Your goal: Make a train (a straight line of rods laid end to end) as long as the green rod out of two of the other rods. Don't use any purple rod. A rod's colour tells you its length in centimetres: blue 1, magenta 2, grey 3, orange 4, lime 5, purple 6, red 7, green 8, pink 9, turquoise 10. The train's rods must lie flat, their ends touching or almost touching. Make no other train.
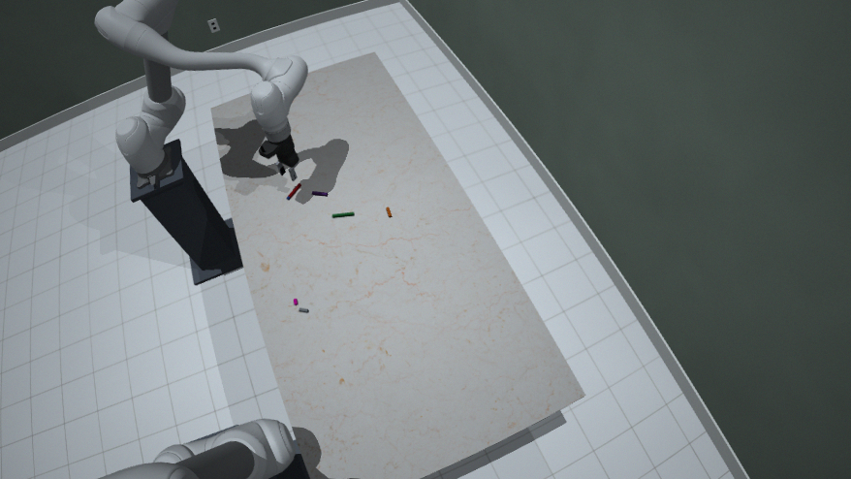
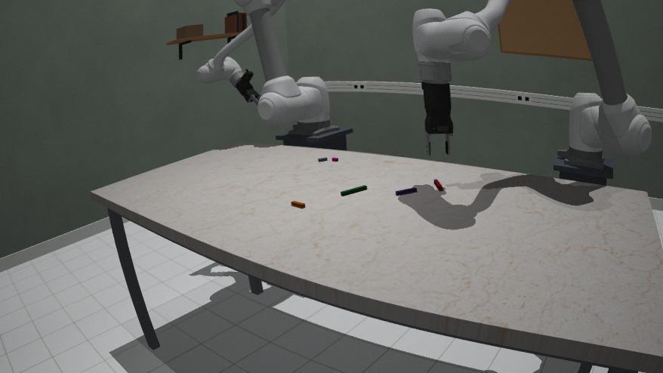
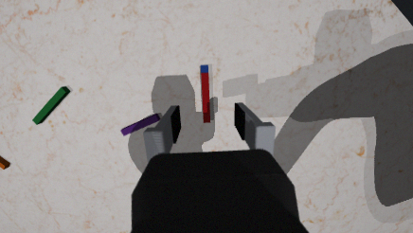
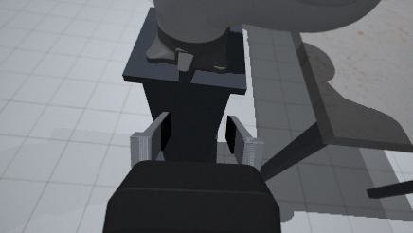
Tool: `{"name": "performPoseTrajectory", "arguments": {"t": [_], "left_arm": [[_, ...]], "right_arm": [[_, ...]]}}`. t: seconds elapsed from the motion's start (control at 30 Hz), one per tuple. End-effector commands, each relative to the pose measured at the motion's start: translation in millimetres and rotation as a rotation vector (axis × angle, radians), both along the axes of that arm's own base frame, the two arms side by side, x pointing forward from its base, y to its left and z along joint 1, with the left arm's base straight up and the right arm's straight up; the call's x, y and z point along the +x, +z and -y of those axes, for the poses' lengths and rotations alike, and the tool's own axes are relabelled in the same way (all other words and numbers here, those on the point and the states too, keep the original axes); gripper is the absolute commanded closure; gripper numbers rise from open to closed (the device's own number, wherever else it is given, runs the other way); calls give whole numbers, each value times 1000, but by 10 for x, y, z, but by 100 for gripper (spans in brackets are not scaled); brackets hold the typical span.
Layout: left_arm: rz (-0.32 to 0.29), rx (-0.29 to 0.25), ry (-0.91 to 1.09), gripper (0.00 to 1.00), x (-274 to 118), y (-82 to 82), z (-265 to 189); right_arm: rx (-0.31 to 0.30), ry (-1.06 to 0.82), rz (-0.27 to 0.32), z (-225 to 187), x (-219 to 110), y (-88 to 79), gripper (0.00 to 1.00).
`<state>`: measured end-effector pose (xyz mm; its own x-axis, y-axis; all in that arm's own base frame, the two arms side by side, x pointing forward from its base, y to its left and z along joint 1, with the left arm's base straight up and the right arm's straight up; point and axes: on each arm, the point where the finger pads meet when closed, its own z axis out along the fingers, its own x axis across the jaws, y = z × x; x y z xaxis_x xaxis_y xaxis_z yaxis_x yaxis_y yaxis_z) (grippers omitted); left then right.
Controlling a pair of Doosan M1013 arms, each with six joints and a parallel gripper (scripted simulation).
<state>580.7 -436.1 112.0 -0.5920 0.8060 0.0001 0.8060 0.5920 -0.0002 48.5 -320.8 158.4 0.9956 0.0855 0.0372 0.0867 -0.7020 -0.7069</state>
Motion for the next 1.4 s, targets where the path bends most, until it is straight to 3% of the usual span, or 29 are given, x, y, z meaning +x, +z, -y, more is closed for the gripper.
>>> {"name": "performPoseTrajectory", "arguments": {"t": [0.0, 0.47, 1.07, 1.37], "left_arm": [[2, -1, 0, 0, 4, 11, 2], [2, -1, 0, 0, 4, 62, 2], [2, -1, 0, 0, 4, 783, 1], [2, -1, 0, 0, 4, 889, 1]], "right_arm": [[-1, 0, 0, 3, 1, 4, 0], [-1, 0, 0, 3, 1, 4, 0], [-1, 0, 0, 3, 1, 4, 0], [-1, 0, 0, 3, 1, 4, 0]]}}
